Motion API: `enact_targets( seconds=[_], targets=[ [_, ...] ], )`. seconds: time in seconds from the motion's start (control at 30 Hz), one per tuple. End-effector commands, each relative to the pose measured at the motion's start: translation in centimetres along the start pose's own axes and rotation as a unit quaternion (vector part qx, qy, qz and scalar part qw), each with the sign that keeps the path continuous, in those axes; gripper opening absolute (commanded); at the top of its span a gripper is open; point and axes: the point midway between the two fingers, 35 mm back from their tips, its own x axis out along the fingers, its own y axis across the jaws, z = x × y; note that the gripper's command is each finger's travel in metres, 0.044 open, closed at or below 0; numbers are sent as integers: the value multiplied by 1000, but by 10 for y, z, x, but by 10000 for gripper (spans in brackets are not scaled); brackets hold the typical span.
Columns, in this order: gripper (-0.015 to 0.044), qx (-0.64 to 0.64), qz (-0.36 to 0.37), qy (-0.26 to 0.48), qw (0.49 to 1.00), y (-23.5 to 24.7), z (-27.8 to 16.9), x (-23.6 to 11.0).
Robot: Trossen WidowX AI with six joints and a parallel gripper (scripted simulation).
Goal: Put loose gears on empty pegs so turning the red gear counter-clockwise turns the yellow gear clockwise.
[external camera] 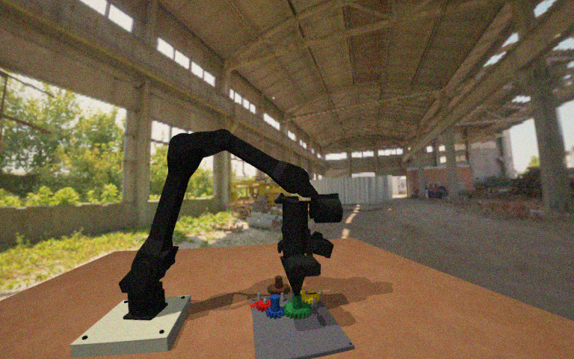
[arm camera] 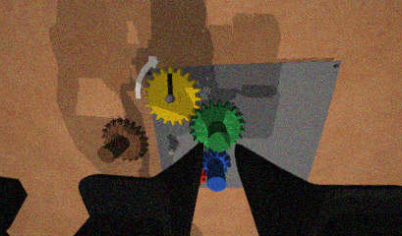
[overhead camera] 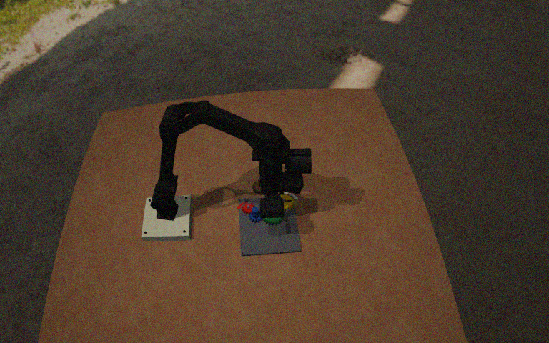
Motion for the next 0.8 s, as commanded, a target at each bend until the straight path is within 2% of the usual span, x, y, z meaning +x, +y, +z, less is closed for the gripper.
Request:
enact_targets(
  seconds=[0.0, 0.13, 0.2, 0.33, 0.5, 0.77],
  targets=[
    [140, -7, -1, -9, 1000, 0, 2, -28],
    [140, -8, -1, -9, 1000, 0, 2, -34],
    [193, -5, 0, -10, 1000, 0, 2, -34],
    [298, -5, -1, -9, 1000, 0, -3, -74],
    [429, -5, -1, -9, 1000, 0, -3, -76],
    [440, -5, -1, -9, 1000, 0, -3, -76]
  ],
)
